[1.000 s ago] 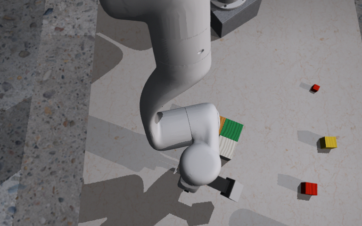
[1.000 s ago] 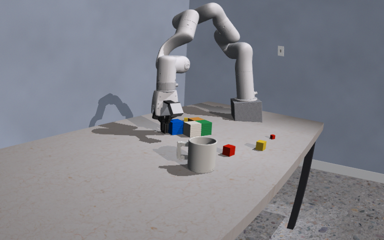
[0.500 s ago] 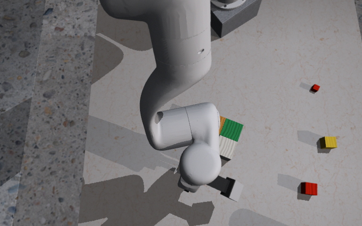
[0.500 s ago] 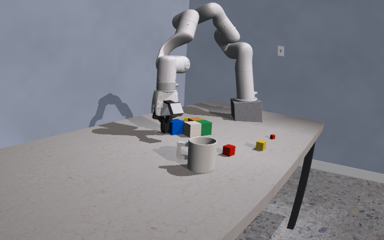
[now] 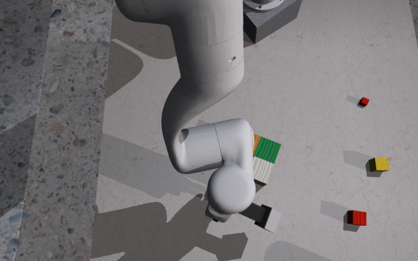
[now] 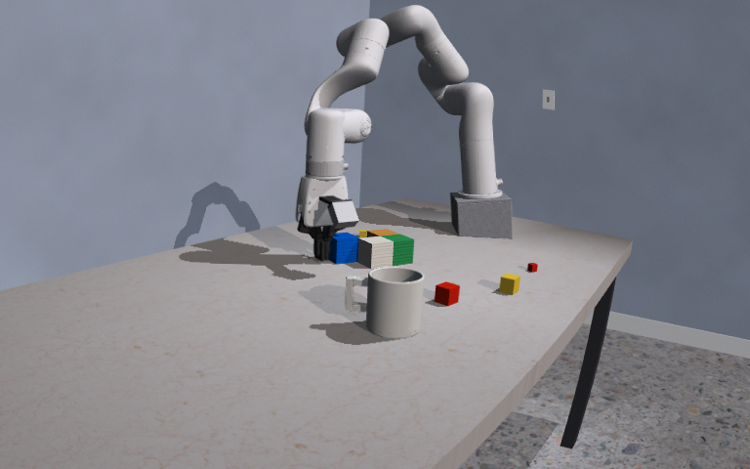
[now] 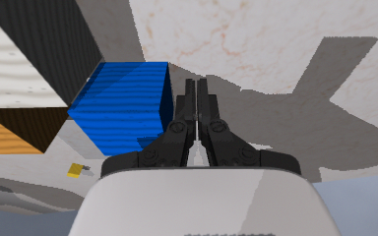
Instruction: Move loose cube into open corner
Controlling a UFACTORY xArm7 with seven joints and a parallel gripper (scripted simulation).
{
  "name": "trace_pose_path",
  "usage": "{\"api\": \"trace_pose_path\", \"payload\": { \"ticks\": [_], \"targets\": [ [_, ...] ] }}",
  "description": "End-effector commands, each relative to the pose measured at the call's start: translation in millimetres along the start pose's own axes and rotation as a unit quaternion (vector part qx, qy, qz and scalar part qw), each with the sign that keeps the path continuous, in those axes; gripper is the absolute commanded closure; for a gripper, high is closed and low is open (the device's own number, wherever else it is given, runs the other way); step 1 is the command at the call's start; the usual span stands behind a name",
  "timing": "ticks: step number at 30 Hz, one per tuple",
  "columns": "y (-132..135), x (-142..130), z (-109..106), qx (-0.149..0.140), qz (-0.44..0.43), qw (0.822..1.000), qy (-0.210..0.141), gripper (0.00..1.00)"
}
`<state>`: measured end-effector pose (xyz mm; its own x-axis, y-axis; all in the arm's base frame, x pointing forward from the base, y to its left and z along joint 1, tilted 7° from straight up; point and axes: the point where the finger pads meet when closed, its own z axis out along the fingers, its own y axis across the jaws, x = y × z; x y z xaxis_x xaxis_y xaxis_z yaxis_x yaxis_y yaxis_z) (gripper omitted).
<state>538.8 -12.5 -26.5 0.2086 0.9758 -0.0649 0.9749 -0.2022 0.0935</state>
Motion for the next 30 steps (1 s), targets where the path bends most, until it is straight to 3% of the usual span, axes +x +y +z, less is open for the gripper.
{"api": "trace_pose_path", "payload": {
  "ticks": [1,30],
  "targets": [
    [1.6,0.5,-1.7,-0.002,0.0,1.0,0.0,1.0],
    [-3.2,0.5,-1.7,-0.002,0.0,1.0,0.0,1.0]
  ]
}}
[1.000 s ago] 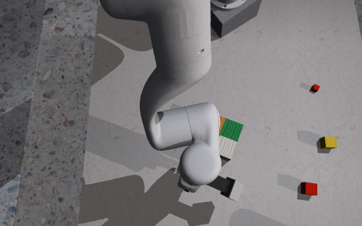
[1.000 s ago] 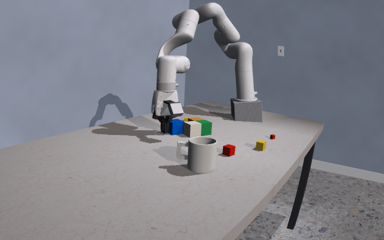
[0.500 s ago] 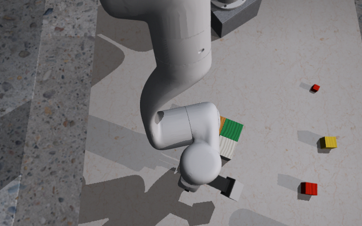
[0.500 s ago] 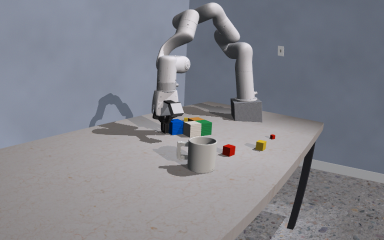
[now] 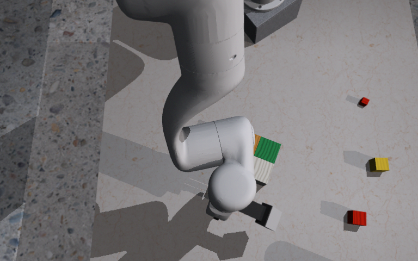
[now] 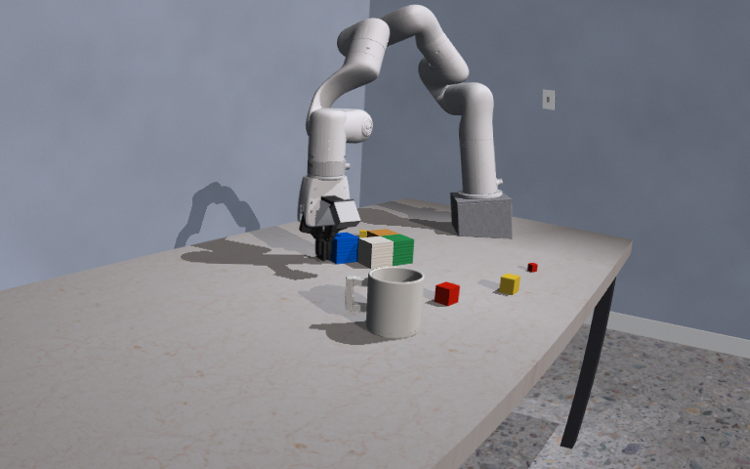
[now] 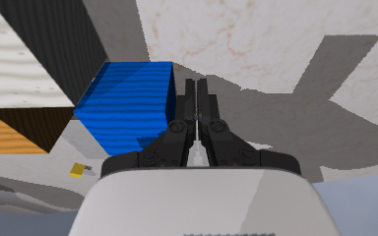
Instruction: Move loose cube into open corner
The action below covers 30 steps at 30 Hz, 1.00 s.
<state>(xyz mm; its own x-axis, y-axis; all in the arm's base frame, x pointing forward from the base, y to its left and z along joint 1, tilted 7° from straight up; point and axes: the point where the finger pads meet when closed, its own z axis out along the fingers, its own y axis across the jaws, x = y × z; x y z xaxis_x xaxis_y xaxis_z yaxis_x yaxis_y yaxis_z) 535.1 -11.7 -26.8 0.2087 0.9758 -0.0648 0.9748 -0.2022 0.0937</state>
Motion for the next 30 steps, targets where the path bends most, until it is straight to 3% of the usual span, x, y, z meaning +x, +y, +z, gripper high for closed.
{"api": "trace_pose_path", "payload": {
  "ticks": [1,30],
  "targets": [
    [0.2,0.5,-1.7,-0.002,0.0,1.0,0.0,1.0],
    [-12.0,0.5,-1.6,-0.002,0.0,1.0,0.0,1.0]
  ]
}}
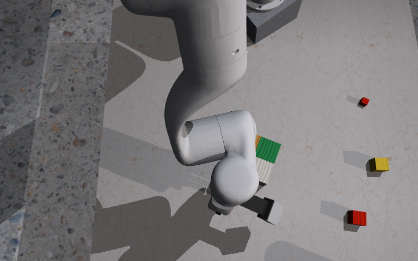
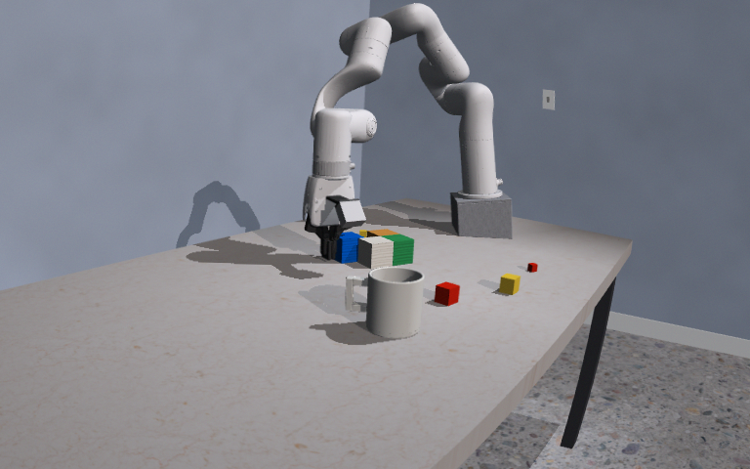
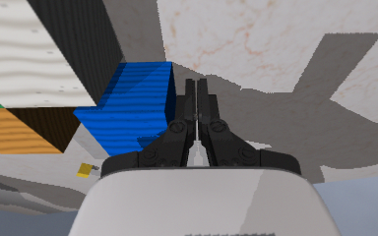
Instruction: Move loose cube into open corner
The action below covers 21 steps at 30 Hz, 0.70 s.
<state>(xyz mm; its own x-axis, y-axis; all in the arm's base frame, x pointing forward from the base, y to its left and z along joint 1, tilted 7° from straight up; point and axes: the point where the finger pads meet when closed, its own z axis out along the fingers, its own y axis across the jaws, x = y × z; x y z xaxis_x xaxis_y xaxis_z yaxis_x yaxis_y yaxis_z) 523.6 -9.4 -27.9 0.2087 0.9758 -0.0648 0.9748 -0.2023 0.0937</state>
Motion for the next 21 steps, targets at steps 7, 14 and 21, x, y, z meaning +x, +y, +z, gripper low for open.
{"api": "trace_pose_path", "payload": {
  "ticks": [7,14,21],
  "targets": [
    [-4.5,0.5,-1.6,-0.002,0.0,1.0,0.0,1.0],
    [-7.6,0.5,-1.6,-0.002,0.0,1.0,0.0,1.0],
    [-12.0,0.5,-1.5,-0.002,0.0,1.0,0.0,1.0]
  ]
}}
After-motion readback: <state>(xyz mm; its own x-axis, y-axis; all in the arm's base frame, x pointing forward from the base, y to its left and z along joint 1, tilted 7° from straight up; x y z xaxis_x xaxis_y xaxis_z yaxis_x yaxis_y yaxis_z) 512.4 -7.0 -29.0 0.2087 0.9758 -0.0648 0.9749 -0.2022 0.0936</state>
